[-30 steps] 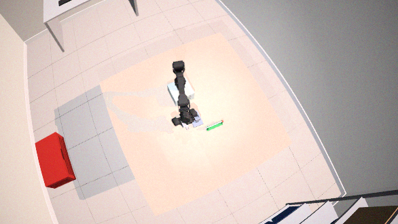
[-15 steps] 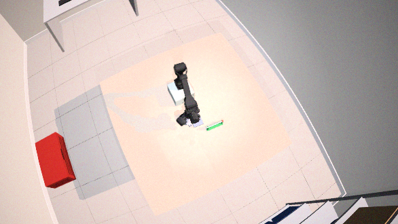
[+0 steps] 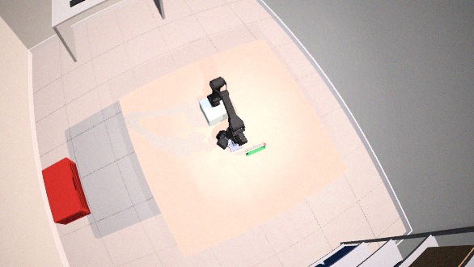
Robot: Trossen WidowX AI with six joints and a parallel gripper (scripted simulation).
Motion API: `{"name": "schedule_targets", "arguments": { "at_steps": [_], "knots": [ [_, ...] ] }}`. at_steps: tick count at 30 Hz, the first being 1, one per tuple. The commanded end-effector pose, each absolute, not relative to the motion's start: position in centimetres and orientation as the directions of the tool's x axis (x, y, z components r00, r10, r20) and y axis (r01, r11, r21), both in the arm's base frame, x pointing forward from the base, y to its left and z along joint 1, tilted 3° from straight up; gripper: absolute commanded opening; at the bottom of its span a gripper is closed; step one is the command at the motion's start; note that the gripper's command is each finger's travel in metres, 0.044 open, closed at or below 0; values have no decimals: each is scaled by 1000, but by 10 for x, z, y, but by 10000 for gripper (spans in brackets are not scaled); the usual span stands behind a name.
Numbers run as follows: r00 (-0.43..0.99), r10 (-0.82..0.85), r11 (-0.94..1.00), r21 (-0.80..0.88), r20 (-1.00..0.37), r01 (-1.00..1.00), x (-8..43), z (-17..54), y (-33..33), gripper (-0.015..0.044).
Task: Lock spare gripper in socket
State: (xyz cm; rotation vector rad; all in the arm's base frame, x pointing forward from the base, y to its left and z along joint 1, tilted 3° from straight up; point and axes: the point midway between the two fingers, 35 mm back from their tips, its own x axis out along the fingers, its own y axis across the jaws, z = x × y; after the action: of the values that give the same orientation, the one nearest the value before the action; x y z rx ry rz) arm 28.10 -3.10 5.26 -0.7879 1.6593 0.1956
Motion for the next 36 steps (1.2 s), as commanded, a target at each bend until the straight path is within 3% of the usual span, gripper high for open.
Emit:
{"name": "schedule_targets", "arguments": {
  "at_steps": [1, 18, 36],
  "knots": [
    [-49, -429, 710, -303, -902, -636, 283, 58, -27, 0],
    [-74, -631, 457, -293, -772, -840, 278, 78, -3, 0],
    [38, -807, 102, -203, -589, -974, 281, 107, 31, 0]
  ]
}}
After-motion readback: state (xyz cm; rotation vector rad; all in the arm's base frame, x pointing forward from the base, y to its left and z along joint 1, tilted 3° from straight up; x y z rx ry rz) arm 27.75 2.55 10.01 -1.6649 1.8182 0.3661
